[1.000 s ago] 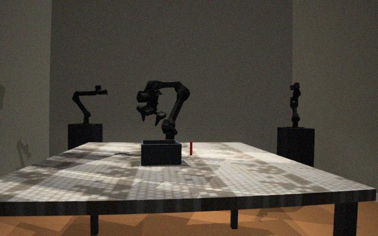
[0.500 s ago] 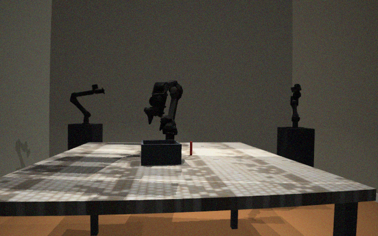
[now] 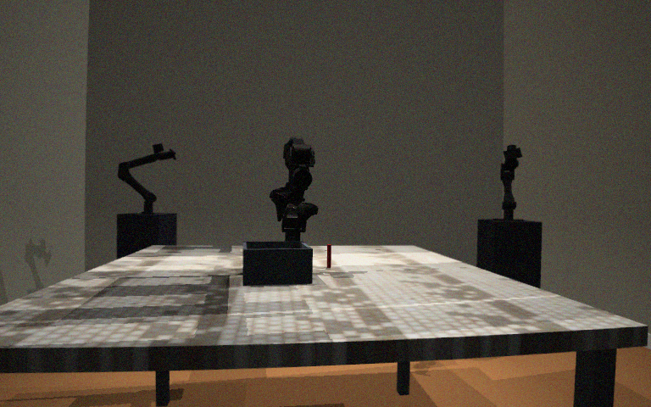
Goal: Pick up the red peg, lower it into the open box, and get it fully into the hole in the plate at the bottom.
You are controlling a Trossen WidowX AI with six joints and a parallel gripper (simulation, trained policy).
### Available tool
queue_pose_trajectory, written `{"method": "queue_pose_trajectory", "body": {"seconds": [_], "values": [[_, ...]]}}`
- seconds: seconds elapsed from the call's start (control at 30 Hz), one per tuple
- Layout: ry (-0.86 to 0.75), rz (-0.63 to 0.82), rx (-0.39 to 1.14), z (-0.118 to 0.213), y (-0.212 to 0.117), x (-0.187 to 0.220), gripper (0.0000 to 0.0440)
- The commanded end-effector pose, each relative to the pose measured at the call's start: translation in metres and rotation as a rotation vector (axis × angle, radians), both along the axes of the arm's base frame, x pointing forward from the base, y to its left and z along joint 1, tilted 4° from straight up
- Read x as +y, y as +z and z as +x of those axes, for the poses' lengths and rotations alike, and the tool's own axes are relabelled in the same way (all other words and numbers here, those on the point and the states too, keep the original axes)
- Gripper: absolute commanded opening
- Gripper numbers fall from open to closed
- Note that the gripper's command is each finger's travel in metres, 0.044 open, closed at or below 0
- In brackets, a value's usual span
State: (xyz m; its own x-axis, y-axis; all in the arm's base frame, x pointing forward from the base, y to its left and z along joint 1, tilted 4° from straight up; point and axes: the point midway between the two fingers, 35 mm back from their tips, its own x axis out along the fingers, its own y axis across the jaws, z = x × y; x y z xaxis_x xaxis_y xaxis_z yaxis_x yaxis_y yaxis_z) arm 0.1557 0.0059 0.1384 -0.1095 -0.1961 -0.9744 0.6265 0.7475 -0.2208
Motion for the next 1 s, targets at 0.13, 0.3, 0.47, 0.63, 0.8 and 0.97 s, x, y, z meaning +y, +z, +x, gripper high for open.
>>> {"method": "queue_pose_trajectory", "body": {"seconds": [0.13,0.3,0.47,0.63,0.8,0.97], "values": [[-0.04,0.038,-0.033,0.005,-0.008,0.046,0.044],[-0.053,0.061,-0.04,0.001,-0.017,0.074,0.044],[-0.052,0.08,-0.043,-0.004,-0.028,0.098,0.044],[-0.042,0.094,-0.057,-0.008,-0.043,0.115,0.044],[-0.027,0.105,-0.08,-0.008,-0.062,0.128,0.044],[-0.009,0.11,-0.106,-0.007,-0.083,0.135,0.044]]}}
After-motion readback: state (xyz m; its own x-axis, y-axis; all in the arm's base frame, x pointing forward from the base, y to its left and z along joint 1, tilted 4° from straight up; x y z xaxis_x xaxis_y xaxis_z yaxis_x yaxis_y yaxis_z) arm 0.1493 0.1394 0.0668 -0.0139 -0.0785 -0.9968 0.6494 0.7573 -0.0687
